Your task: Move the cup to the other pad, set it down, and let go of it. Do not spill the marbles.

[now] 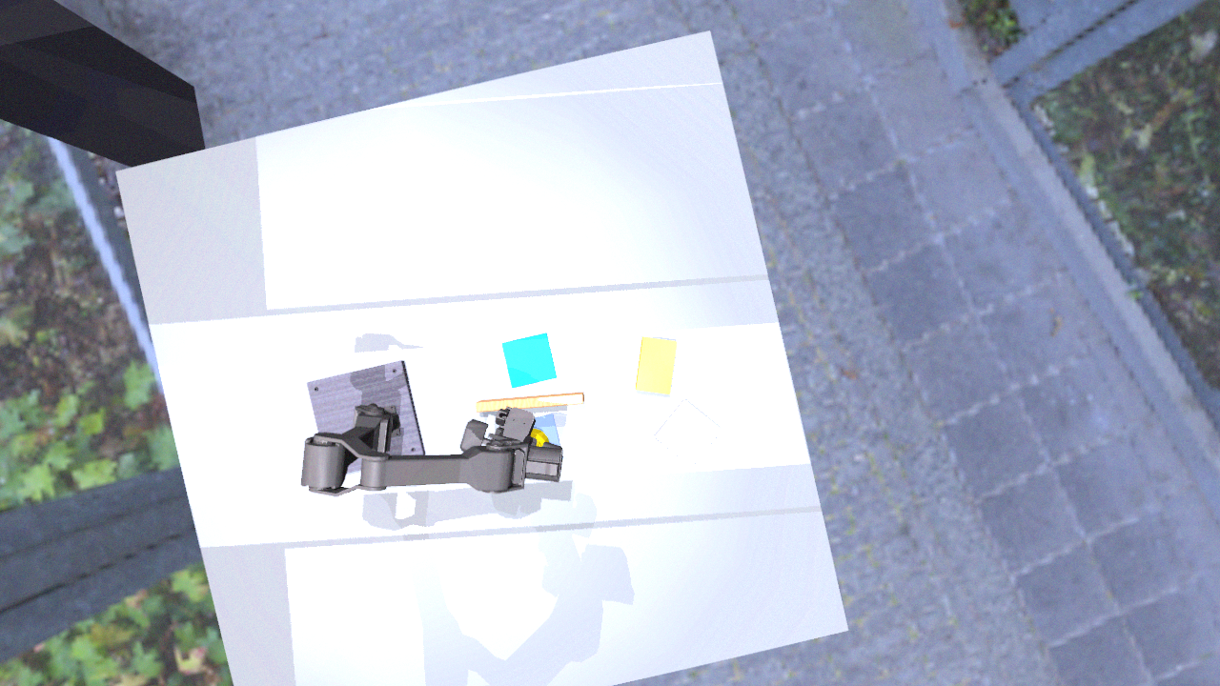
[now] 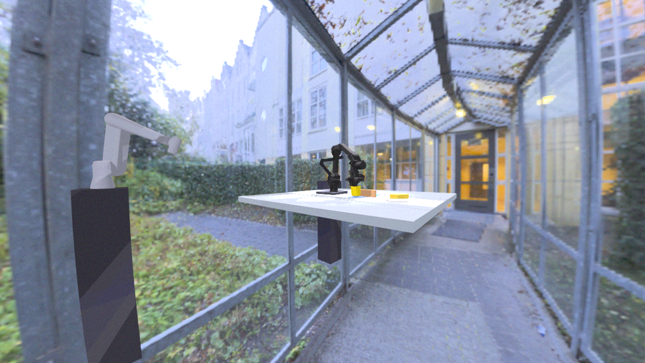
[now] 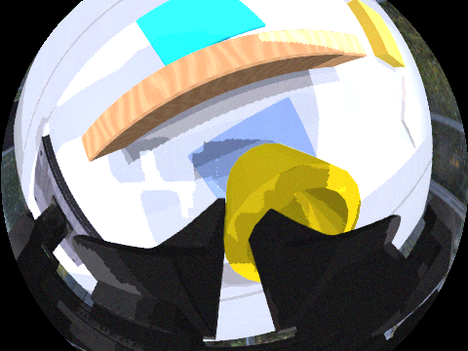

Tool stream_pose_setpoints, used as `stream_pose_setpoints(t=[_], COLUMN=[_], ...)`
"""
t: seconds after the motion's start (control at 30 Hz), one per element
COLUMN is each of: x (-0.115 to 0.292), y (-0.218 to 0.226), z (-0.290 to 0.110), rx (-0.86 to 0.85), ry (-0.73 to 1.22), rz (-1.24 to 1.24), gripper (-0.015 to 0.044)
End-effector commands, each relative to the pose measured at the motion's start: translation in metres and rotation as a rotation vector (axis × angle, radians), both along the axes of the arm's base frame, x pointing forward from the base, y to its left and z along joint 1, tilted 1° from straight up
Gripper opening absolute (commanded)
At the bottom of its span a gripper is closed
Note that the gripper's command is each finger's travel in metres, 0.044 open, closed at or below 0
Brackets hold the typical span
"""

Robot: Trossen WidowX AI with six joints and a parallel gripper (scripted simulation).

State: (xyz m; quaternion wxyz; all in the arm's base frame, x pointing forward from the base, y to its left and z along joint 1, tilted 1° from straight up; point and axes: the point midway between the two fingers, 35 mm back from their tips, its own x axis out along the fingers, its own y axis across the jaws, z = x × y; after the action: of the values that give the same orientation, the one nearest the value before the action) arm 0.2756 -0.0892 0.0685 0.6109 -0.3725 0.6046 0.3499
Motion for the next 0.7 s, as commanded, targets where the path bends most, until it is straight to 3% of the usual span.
stream_pose_setpoints(t=[0.0,0.67], x=[0.002,0.003], y=[0.0,-0.001], z=[0.011,0.066], rx=[0.0,0.002], ry=[-0.004,-0.002], rz=[0.001,0.004], gripper=[0.0,0.0])
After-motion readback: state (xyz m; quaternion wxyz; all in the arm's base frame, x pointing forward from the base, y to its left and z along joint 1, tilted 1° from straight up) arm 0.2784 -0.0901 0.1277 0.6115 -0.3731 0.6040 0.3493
